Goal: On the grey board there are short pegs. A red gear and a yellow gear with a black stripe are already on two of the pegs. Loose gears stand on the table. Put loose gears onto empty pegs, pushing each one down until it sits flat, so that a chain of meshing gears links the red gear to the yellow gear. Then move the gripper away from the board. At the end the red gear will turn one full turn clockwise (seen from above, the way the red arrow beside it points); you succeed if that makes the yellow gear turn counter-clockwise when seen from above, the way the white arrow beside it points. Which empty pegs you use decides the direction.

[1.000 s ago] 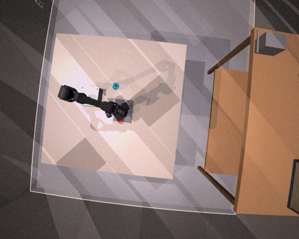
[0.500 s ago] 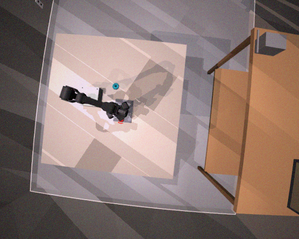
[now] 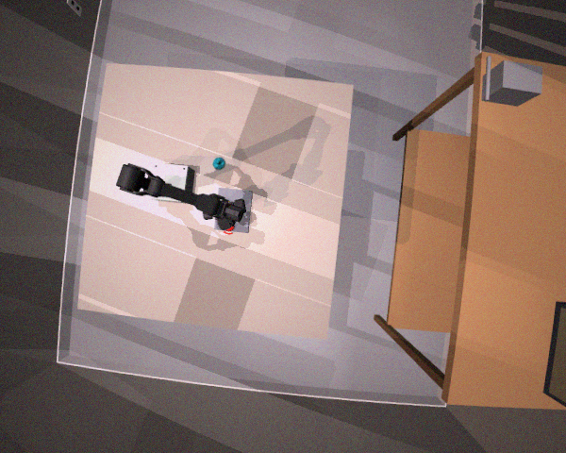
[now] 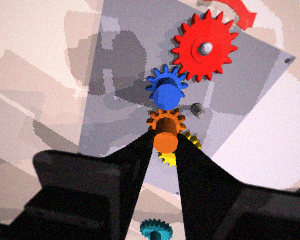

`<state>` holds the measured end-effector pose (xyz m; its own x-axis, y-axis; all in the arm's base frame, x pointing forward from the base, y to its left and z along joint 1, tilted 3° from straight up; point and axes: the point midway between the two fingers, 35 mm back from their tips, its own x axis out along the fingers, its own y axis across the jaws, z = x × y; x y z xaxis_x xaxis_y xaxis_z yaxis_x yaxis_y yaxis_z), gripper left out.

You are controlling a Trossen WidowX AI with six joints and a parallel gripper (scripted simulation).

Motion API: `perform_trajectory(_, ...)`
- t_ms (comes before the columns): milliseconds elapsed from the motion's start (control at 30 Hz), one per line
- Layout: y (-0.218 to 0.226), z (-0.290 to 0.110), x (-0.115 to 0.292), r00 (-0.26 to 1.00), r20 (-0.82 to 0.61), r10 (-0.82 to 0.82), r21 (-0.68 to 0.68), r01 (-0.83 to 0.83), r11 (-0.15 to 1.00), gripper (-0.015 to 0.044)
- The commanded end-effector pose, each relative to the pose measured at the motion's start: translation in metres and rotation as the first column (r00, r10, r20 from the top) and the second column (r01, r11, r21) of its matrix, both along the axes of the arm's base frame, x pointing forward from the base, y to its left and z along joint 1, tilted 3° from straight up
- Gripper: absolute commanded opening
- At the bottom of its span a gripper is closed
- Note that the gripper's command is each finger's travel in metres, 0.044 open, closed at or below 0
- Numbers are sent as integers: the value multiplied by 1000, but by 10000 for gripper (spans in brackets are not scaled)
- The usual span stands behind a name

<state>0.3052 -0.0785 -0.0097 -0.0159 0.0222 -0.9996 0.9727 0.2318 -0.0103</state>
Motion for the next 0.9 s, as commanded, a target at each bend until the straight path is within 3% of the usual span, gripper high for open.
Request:
perform_trajectory(0,-1,-1,0,995,-5,-96,-5,96,995,0)
perform_trajectory(233,-1,-2,0,1000,-3,0,-3,0,1000,0)
perform_trajectory(700,-1,-3,-1,933,5,359,2,-359,933,0)
perform_trajectory(867,-1,-4,0,922,6,387,2,-387,922,0)
